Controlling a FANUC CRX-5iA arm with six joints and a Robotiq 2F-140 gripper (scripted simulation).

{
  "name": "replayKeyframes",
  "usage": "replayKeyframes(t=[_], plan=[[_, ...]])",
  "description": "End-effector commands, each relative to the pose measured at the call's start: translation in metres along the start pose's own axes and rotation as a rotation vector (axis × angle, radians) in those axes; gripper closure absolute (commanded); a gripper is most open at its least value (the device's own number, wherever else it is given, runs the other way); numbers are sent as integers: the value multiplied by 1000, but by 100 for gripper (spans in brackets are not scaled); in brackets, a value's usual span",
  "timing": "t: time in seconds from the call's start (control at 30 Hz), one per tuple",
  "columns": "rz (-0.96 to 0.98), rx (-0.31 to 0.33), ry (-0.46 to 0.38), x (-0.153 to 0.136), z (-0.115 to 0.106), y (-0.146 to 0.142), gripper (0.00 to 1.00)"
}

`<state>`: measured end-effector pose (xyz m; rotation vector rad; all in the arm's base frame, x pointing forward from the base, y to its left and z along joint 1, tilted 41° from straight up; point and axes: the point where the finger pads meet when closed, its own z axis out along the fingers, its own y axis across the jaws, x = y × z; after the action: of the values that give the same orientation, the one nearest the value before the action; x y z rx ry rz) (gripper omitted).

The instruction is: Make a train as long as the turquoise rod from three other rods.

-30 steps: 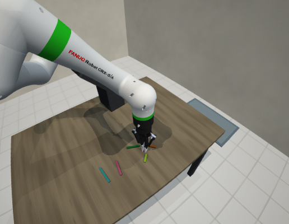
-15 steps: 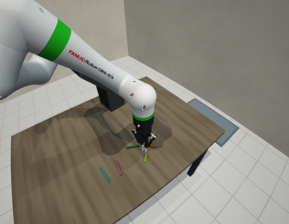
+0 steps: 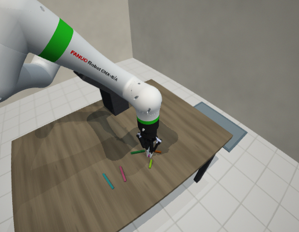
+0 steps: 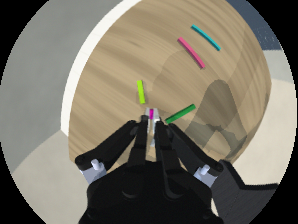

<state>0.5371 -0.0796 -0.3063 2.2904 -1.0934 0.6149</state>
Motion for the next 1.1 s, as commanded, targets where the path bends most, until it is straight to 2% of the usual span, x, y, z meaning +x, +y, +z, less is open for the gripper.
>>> replayKeyframes(t=[0.0, 0.1, 0.4, 0.53, 0.97, 1.07], plan=[[0, 0, 0, 0, -7, 0, 97], [0, 0, 0, 0, -12, 0, 97], [0, 0, 0, 0, -76, 0, 97], [0, 0, 0, 0, -93, 0, 97], [-4, 0, 0, 0, -96, 0, 97], [-155, 0, 0, 11, -96, 12, 97]])
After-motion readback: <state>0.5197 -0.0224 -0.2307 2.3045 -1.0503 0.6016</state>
